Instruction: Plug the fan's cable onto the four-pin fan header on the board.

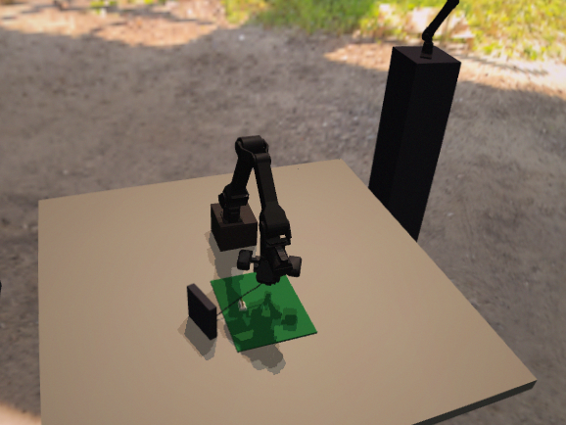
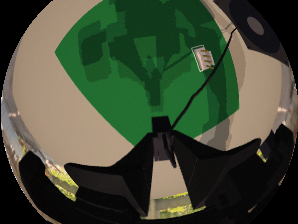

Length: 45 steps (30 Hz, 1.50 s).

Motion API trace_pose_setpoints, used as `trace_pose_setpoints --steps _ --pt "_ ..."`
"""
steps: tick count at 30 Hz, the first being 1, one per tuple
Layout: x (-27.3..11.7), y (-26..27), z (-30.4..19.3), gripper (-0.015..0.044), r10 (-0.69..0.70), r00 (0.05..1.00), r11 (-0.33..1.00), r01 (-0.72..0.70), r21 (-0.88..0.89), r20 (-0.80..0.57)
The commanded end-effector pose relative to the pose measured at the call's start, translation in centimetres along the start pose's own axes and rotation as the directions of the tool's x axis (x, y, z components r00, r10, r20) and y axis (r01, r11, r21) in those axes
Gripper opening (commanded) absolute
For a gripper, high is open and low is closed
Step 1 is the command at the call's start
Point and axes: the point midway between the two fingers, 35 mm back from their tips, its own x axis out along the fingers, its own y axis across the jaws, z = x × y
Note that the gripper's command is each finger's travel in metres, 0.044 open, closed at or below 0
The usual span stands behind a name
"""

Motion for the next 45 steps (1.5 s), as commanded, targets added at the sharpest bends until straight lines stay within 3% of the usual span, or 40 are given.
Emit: trace_pose_setpoints --steps 1,18,45 --pt "-1.5 0.1 -0.2 0.0000 0.006 1.000 1.000 -0.006 -0.004 0.007" --pt "-5.4 -0.1 -1.4 0.0000 0.008 1.000 1.000 -0.008 0.009 0.007" --pt "-7.4 -2.2 6.1 0.0000 0.020 0.987 0.884 -0.093 0.459 0.161"
